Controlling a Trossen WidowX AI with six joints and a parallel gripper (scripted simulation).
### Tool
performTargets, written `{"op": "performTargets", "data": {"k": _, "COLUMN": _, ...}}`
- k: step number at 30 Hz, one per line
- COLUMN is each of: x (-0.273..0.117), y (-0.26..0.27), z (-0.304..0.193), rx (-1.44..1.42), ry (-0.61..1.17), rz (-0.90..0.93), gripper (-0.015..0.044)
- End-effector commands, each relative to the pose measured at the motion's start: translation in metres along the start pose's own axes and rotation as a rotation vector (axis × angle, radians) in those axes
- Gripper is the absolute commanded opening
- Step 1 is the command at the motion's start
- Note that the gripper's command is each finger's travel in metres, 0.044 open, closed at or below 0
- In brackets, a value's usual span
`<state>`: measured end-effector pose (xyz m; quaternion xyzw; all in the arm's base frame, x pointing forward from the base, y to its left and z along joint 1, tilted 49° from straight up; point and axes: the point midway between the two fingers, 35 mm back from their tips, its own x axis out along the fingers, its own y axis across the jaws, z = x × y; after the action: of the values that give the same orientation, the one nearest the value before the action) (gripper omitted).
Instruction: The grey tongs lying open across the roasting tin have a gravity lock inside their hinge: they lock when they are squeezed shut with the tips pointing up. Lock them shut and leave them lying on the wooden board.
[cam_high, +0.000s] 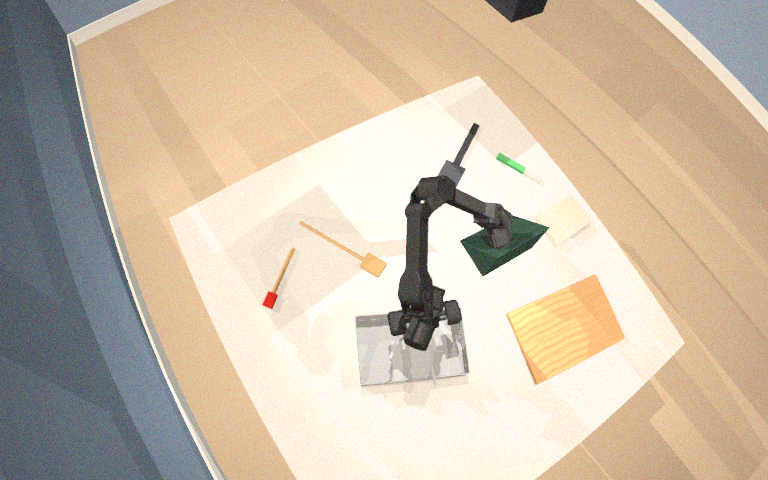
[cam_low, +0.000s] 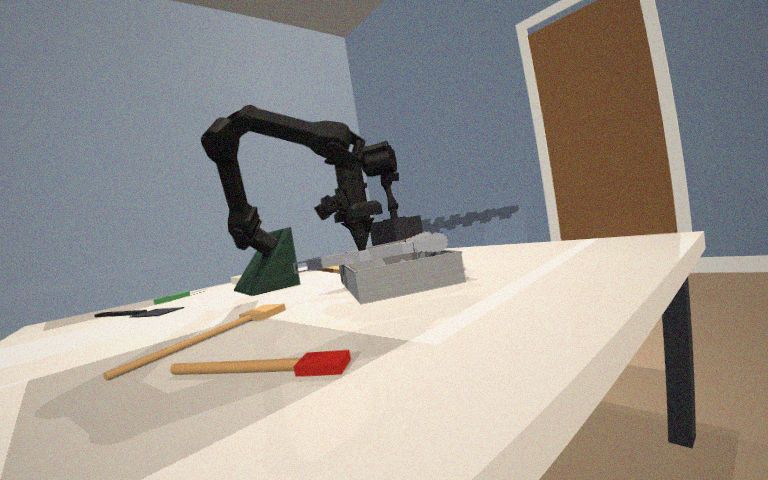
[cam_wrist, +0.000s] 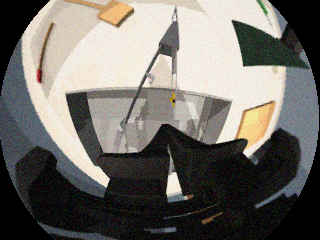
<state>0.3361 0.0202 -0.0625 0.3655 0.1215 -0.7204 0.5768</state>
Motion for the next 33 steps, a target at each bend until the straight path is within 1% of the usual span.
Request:
{"op": "performTargets", "data": {"k": 1, "x": 0.0002, "y": 0.0091, "z": 0.0007, "rx": -0.002, "ry": -0.003, "rz": 0.004, "gripper": -0.0150}}
{"op": "performTargets", "data": {"k": 8, "x": 0.0008, "y": 0.0181, "z": 0.0021, "rx": -0.002, "ry": -0.004, "rz": 0.004, "gripper": -0.0150}}
{"op": "performTargets", "data": {"k": 33, "x": 0.0013, "y": 0.0153, "z": 0.0019, "rx": 0.001, "ry": -0.002, "rz": -0.001, "gripper": -0.0150}}
